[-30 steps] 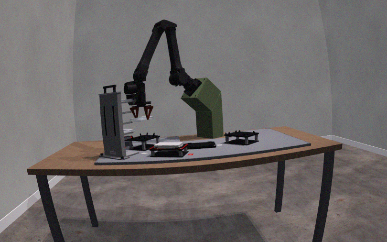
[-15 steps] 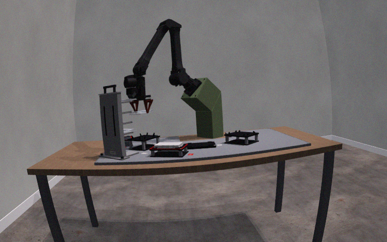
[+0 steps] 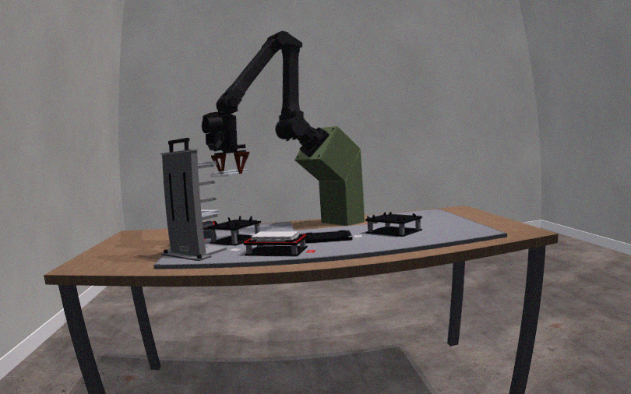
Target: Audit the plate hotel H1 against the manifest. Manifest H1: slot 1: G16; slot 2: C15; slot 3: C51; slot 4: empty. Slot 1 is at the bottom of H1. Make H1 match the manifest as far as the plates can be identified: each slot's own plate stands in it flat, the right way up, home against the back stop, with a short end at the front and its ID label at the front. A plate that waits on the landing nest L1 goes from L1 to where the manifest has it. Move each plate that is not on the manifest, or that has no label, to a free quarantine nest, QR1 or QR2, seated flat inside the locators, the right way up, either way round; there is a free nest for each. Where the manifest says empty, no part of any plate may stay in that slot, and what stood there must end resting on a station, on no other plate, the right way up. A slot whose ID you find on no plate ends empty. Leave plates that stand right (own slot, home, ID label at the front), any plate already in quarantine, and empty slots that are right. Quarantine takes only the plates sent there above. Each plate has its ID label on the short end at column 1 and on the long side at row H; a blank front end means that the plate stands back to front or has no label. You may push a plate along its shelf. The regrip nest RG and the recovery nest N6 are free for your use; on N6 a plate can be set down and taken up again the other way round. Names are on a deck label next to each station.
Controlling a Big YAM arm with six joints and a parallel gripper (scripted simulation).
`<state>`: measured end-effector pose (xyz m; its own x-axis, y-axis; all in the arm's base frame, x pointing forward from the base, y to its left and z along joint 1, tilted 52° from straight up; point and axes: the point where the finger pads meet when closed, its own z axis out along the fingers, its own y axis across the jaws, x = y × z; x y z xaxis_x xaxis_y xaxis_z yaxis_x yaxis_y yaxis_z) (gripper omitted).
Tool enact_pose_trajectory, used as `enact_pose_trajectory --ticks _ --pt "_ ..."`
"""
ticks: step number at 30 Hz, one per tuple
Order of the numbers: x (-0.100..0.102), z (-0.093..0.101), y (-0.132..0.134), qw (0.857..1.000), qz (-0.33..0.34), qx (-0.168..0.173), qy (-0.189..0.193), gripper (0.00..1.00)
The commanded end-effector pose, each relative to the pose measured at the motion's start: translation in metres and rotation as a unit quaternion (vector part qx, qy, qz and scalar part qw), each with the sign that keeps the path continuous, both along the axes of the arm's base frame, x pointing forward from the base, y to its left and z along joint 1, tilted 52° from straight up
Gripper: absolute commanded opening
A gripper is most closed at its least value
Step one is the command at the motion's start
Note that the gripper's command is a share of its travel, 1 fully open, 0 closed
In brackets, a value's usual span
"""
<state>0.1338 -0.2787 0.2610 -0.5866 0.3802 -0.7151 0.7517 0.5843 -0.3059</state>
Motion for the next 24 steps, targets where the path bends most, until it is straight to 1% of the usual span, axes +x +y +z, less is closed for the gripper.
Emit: enact_pose_trajectory --ticks 1,2,3,5,8,16,18,24 --pt "0.004 0.039 0.004 0.999 0.003 -0.029 -0.023 0.86" --pt "0.003 0.041 0.006 0.999 0.003 -0.029 -0.024 0.86" --pt "-0.005 0.042 0.002 0.999 -0.013 -0.026 -0.033 0.86" --pt "-0.009 0.036 -0.005 0.999 -0.028 -0.009 -0.044 0.86" --pt "-0.017 0.037 -0.012 0.997 -0.049 0.003 -0.067 0.86" --pt "-0.041 0.041 -0.026 0.985 -0.106 0.032 -0.132 0.86" --pt "-0.041 0.041 -0.026 0.985 -0.106 0.032 -0.132 0.86" --pt "-0.058 0.044 -0.036 0.971 -0.148 0.052 -0.18 0.86"
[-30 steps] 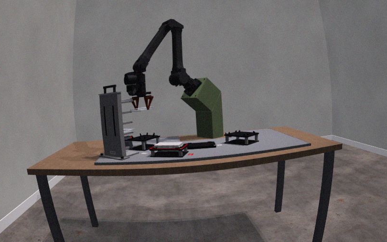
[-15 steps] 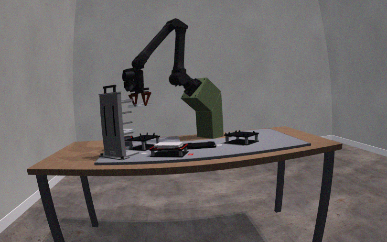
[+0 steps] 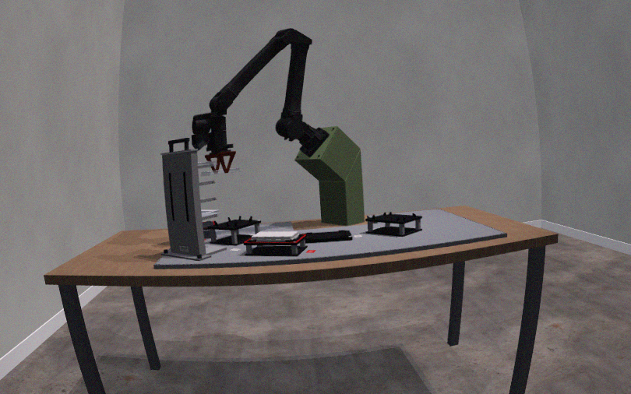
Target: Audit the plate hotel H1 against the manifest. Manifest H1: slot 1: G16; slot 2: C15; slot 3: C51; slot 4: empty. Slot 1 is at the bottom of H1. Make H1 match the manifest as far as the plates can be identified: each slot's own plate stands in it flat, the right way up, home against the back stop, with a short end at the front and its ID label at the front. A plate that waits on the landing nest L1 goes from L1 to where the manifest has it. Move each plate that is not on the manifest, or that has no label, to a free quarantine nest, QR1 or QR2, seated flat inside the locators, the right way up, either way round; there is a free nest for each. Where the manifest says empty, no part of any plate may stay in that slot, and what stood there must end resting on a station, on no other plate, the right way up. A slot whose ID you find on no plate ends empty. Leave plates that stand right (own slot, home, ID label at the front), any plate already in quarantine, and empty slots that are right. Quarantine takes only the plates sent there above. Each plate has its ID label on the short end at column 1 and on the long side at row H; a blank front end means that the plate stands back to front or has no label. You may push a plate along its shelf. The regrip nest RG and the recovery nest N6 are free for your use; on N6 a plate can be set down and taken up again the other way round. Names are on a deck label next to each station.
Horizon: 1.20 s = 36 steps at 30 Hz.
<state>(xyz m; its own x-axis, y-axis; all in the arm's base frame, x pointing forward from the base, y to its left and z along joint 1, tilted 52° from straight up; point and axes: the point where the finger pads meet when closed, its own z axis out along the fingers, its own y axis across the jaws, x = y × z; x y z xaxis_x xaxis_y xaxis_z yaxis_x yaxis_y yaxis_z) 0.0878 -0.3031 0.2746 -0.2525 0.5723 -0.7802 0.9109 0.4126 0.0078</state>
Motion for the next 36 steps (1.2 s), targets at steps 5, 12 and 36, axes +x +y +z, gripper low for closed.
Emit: enact_pose_trajectory --ticks 5,12,36 --pt "-0.027 0.032 -0.02 0.995 -0.076 0.011 -0.071 0.86" --pt "-0.042 0.036 -0.029 0.987 -0.111 0.027 -0.112 0.86" --pt "-0.107 0.045 -0.066 0.915 -0.263 0.109 -0.287 0.86"
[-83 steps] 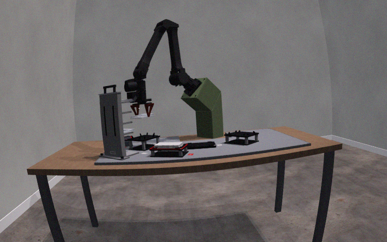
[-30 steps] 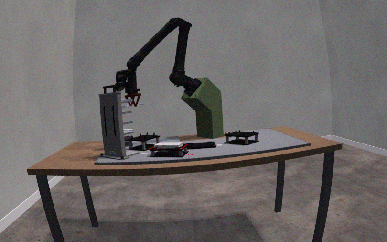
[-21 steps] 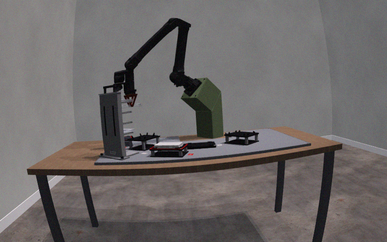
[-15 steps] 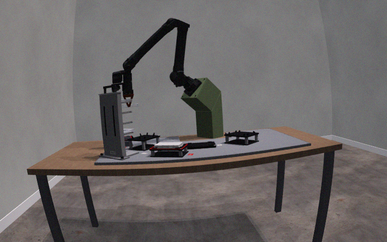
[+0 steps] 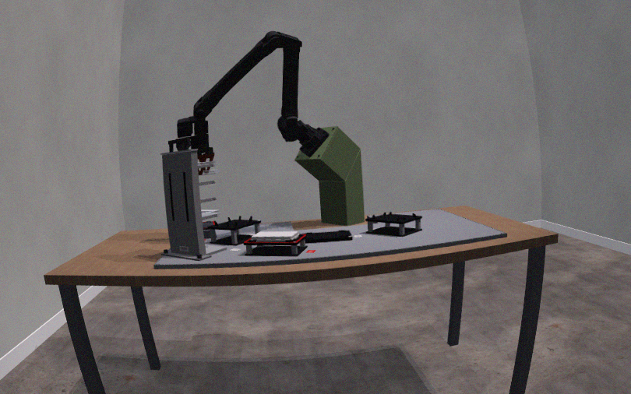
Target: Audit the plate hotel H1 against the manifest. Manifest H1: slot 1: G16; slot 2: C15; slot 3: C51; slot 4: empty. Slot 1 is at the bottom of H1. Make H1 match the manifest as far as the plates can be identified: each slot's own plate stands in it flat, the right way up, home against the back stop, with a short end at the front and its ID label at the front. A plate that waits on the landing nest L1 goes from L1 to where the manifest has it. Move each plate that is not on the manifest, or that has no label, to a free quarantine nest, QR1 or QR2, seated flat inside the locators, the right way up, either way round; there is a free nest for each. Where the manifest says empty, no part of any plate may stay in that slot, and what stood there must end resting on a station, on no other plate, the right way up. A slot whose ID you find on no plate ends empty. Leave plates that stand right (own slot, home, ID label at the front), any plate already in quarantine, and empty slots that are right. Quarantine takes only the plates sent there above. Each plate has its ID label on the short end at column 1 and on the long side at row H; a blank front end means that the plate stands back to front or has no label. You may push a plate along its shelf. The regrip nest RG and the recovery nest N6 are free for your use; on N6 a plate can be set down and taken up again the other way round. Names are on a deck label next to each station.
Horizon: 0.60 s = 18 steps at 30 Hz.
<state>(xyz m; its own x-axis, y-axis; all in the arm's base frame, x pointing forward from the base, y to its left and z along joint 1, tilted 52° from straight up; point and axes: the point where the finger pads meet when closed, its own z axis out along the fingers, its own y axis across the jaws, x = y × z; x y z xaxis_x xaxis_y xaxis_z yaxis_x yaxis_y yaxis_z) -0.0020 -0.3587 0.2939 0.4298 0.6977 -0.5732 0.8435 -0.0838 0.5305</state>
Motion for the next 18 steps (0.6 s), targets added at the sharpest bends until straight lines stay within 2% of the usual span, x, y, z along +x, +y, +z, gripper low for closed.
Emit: enact_pose_trajectory --ticks 1,7,9,13,18 --pt "-0.02 0.026 -0.012 0.998 -0.049 0.0 -0.036 0.86" --pt "-0.038 0.029 -0.022 0.992 -0.093 0.022 -0.086 0.86" --pt "-0.038 0.029 -0.022 0.992 -0.093 0.022 -0.086 0.86" --pt "-0.049 0.031 -0.028 0.985 -0.121 0.037 -0.119 0.86" --pt "-0.047 0.043 -0.024 0.975 -0.155 0.036 -0.155 0.86"
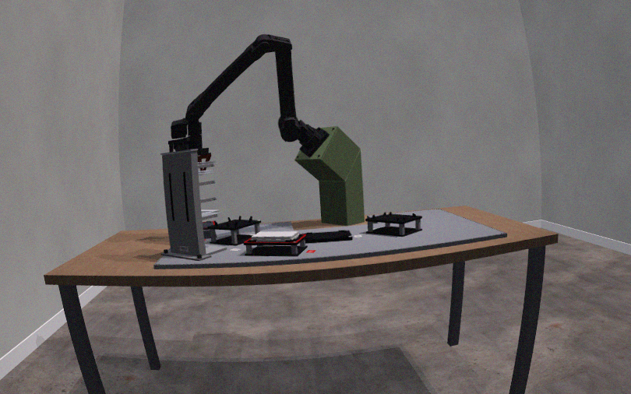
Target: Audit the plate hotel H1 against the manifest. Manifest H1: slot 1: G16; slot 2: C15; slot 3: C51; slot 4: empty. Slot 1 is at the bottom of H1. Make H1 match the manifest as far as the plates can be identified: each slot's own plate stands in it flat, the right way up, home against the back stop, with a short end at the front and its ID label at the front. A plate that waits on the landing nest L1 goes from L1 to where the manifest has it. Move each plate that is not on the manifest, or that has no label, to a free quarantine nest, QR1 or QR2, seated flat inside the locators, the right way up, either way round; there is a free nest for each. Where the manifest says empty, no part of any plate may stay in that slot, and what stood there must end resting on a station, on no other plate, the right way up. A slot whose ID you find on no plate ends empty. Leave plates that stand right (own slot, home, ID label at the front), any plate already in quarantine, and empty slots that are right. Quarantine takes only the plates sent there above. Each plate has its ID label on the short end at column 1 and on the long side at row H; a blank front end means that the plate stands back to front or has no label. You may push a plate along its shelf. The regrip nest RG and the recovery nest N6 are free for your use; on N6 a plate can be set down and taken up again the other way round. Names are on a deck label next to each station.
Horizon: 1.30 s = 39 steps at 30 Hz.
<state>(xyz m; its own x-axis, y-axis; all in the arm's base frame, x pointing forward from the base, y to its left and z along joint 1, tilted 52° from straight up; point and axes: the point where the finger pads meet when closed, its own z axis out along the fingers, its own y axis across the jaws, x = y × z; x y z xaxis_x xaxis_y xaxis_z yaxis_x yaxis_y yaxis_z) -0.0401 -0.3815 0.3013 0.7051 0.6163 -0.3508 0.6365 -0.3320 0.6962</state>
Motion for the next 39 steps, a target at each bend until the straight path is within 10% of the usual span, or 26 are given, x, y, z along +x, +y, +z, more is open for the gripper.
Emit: enact_pose_trajectory --ticks 1,25,39 --pt "-0.0094 0.0354 -0.0012 0.998 -0.049 -0.015 -0.034 0.86" --pt "-0.0095 0.0348 -0.0012 0.959 -0.188 0.055 -0.204 0.86" --pt "-0.0095 0.0344 -0.0012 0.903 -0.277 0.101 -0.313 0.86"
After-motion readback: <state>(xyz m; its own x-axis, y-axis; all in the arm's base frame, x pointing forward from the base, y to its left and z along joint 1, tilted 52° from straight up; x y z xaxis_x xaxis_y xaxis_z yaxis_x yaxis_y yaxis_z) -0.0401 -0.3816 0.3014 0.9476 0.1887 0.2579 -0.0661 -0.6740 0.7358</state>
